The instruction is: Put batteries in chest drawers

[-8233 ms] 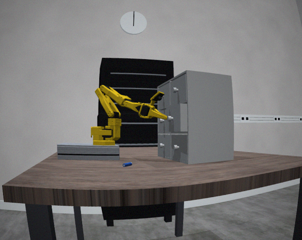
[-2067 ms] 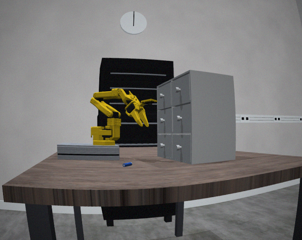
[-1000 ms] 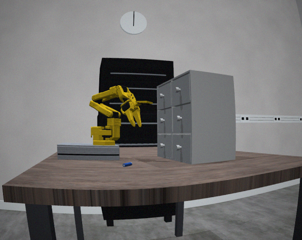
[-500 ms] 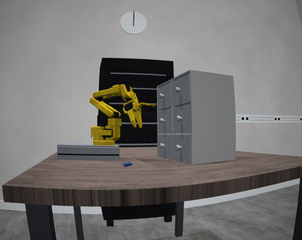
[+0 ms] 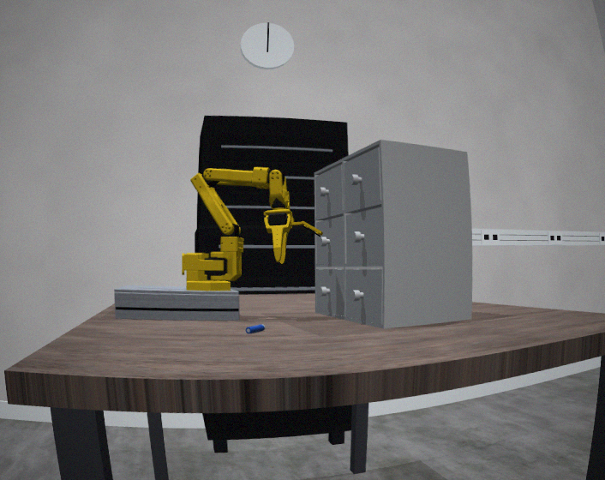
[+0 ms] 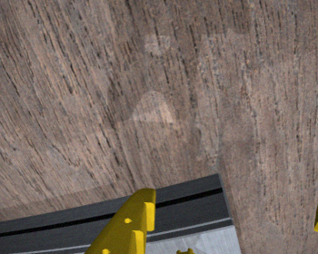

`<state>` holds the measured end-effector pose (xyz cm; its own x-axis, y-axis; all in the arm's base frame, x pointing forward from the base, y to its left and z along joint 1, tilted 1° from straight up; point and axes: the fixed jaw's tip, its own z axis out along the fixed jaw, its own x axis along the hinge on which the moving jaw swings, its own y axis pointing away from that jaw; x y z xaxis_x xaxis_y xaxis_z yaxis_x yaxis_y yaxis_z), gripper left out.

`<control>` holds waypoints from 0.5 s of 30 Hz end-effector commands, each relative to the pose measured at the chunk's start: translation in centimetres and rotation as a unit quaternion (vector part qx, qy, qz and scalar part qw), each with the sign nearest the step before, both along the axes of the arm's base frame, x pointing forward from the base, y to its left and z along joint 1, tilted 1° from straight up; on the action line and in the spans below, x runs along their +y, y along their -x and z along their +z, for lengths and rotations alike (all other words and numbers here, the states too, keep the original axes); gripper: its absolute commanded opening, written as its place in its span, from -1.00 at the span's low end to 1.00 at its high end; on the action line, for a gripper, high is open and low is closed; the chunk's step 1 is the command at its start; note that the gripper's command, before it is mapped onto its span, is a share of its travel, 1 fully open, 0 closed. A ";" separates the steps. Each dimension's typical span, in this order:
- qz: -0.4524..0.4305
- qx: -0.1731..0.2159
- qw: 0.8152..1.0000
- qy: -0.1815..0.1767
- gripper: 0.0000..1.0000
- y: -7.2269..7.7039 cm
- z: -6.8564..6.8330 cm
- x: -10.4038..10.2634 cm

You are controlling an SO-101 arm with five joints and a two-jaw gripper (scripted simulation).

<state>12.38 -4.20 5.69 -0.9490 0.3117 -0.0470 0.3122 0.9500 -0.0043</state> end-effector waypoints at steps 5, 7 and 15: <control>0.018 0.020 1.000 -0.008 -0.26 -0.1 -0.1 0.5; 0.018 0.020 1.000 -0.008 -0.24 -0.1 -0.1 0.5; 0.018 0.020 1.000 -0.008 -0.20 -0.1 -0.1 0.5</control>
<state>12.46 -3.81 5.60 -0.9590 0.2831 -0.0141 0.2831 0.9591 -0.0021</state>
